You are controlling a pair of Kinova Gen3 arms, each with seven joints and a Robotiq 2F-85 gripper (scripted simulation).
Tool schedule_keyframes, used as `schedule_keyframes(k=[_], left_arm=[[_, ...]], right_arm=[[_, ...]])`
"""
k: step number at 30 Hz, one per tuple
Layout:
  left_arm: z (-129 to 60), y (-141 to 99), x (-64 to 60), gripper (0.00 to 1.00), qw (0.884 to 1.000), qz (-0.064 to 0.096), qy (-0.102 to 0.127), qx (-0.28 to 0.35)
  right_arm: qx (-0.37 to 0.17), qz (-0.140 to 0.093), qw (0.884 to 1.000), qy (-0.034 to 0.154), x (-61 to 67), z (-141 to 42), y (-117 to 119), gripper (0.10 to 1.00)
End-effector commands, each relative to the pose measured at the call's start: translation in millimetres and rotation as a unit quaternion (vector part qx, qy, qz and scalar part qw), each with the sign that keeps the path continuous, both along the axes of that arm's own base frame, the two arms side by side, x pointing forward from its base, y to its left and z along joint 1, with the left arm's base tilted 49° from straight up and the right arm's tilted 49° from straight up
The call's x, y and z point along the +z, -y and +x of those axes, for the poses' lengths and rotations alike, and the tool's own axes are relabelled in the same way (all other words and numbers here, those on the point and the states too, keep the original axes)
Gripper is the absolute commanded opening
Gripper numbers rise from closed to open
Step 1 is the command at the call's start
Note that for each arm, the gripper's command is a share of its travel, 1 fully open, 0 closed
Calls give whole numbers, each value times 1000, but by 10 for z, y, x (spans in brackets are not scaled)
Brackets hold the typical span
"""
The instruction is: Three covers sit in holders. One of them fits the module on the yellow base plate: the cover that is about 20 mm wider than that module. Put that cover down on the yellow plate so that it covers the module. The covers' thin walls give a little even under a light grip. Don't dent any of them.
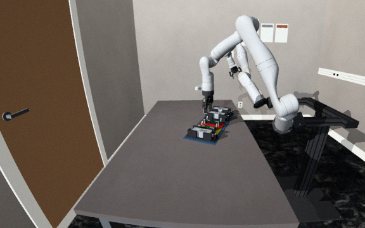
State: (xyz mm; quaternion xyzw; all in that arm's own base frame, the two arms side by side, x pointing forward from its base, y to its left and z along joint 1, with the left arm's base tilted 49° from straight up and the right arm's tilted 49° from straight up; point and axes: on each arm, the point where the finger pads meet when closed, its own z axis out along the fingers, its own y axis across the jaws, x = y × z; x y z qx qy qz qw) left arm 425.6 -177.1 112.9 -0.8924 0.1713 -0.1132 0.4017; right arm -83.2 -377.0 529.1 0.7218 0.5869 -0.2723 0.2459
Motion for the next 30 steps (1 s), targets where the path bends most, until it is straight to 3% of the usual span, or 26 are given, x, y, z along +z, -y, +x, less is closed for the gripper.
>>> schedule_keyframes(k=[1, 30], left_arm=[[12, 32, 29, 999, 1000, -1, 2, -2], [43, -61, -45, 999, 1000, -1, 2, -2]], right_arm=[[0, -1, 1000, 0, 5, -4, -2, 999], [0, -1, 1000, 0, 5, -4, -2, 999]])
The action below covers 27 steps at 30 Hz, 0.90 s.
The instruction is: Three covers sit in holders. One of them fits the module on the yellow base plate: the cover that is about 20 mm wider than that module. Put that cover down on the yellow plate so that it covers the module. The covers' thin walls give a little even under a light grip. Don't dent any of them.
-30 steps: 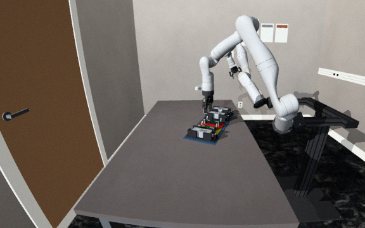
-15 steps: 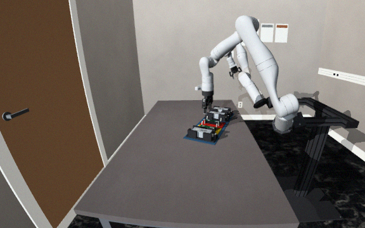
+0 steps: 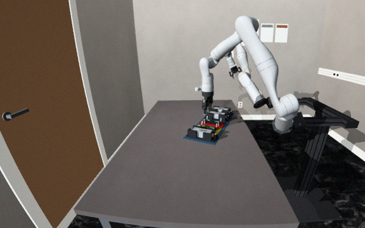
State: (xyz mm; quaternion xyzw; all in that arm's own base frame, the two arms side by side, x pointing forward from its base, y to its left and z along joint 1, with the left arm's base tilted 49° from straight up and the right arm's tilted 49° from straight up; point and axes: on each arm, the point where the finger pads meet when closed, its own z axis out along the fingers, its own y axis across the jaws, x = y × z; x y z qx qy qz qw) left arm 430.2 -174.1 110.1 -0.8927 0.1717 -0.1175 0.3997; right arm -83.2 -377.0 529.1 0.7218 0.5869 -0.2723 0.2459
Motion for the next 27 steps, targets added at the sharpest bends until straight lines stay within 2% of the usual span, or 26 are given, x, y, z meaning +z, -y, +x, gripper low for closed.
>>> schedule_keyframes(k=[1, 27], left_arm=[[-2, -31, -16, 999, 1000, 1, -1, 1], [4, -33, -21, 999, 1000, 0, 0, 0]], right_arm=[[0, -1, 1000, 0, 5, -4, -2, 999], [0, -1, 1000, 0, 5, -4, -2, 999]])
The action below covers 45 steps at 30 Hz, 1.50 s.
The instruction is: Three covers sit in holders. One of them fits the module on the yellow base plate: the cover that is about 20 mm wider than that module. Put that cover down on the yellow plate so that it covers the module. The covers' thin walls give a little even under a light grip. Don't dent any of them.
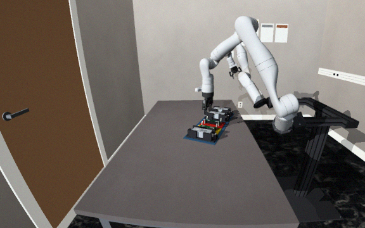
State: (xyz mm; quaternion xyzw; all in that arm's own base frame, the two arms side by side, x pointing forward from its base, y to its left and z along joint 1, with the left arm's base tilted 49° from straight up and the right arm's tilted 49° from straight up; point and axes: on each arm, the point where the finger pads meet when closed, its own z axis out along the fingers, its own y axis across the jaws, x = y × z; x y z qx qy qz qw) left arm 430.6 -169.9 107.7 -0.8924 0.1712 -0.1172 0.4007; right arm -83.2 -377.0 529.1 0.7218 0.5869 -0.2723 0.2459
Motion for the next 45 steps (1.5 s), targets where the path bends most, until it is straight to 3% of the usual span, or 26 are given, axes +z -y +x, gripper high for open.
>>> schedule_keyframes(k=[1, 13, 23, 30, 40, 45], left_arm=[[0, 10, 3, 999, 1000, -1, 0, -1], [0, 10, 3, 999, 1000, -1, 0, -1], [127, -376, 445, 999, 1000, 0, -1, 0], [127, -376, 445, 999, 1000, 0, -1, 0], [257, -735, 859, 999, 1000, 1, -1, 0], [257, -735, 859, 999, 1000, 1, -1, 0]], right_arm=[[0, -1, 1000, 0, 5, -4, -2, 999], [0, -1, 1000, 0, 5, -4, -2, 999], [0, -1, 1000, 0, 5, -4, -2, 999], [0, -1, 1000, 0, 5, -4, -2, 999], [0, -1, 1000, 0, 5, -4, -2, 999], [0, -1, 1000, 0, 5, -4, -2, 999]])
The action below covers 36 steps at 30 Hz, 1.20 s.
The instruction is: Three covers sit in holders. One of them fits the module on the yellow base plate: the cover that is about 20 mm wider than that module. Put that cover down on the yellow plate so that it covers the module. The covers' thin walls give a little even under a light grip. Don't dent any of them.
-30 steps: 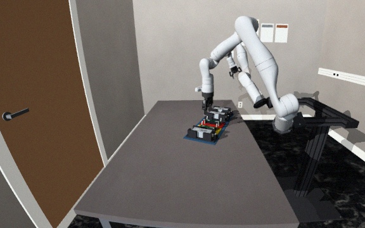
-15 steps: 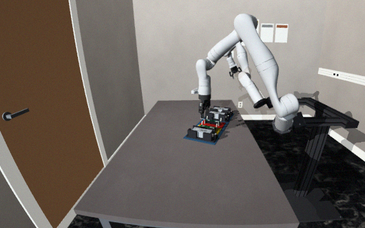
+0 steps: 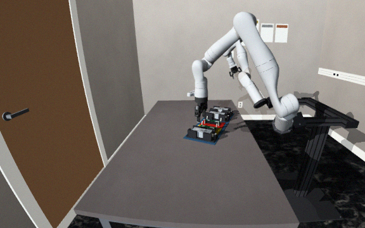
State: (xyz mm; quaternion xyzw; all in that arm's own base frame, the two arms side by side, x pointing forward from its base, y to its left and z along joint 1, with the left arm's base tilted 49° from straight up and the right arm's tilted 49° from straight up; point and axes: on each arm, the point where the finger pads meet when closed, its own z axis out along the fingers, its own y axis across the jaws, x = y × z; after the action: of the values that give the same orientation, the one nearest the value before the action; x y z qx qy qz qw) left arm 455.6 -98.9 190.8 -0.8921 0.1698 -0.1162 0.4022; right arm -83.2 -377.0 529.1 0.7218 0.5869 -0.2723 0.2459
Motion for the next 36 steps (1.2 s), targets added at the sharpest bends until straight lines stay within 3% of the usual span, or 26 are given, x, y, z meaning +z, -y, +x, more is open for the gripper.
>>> schedule_keyframes(k=[1, 12, 36], left_arm=[[7, -25, 28, 999, 1000, -1, -1, -2], [24, -99, 100, 999, 1000, -1, -1, -2], [2, -53, 40, 999, 1000, -1, -1, -2]], right_arm=[[0, -1, 1000, 0, 5, -4, -2, 999], [0, -1, 1000, 0, 5, -4, -2, 999], [0, -1, 1000, 0, 5, -4, -2, 999]])
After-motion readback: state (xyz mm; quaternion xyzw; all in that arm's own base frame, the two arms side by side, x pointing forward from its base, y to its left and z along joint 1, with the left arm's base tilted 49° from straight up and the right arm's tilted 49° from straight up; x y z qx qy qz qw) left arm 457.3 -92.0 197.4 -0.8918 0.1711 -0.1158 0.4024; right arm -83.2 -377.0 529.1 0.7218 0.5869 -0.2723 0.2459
